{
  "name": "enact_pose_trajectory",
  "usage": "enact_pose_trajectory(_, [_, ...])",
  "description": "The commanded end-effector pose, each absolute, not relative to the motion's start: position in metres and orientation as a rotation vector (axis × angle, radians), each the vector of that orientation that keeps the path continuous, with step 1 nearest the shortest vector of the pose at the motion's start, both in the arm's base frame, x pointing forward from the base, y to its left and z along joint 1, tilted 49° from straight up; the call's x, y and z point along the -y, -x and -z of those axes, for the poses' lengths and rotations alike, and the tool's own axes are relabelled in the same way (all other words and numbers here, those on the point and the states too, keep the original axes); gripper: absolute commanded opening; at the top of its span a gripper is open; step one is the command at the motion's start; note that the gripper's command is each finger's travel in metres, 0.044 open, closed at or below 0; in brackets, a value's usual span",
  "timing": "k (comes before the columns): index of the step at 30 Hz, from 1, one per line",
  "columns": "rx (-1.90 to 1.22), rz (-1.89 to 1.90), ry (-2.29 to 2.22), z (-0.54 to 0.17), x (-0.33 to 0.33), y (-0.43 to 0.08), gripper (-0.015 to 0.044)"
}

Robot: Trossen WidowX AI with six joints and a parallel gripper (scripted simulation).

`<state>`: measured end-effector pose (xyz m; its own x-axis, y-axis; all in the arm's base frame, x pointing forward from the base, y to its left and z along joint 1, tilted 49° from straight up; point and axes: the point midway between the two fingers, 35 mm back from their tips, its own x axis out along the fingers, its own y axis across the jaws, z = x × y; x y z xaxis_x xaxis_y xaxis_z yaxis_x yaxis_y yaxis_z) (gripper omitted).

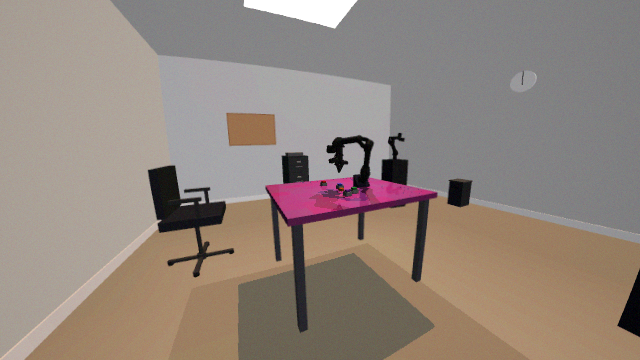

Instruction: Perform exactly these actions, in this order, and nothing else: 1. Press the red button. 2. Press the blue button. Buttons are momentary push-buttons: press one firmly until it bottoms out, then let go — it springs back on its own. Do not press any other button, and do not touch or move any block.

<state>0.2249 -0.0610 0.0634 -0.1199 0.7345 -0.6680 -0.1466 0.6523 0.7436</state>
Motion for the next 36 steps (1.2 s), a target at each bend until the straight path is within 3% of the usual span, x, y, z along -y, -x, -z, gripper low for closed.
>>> enact_pose_trajectory(1, [-1.518, -0.809, -0.522, -0.065, 0.055, -0.219, 0.002])
enact_pose_trajectory(8, [-1.516, -0.811, -0.522, -0.025, 0.011, -0.212, 0.002])
enact_pose_trajectory(36, [-1.516, -0.812, -0.523, -0.003, -0.014, -0.208, 0.002])
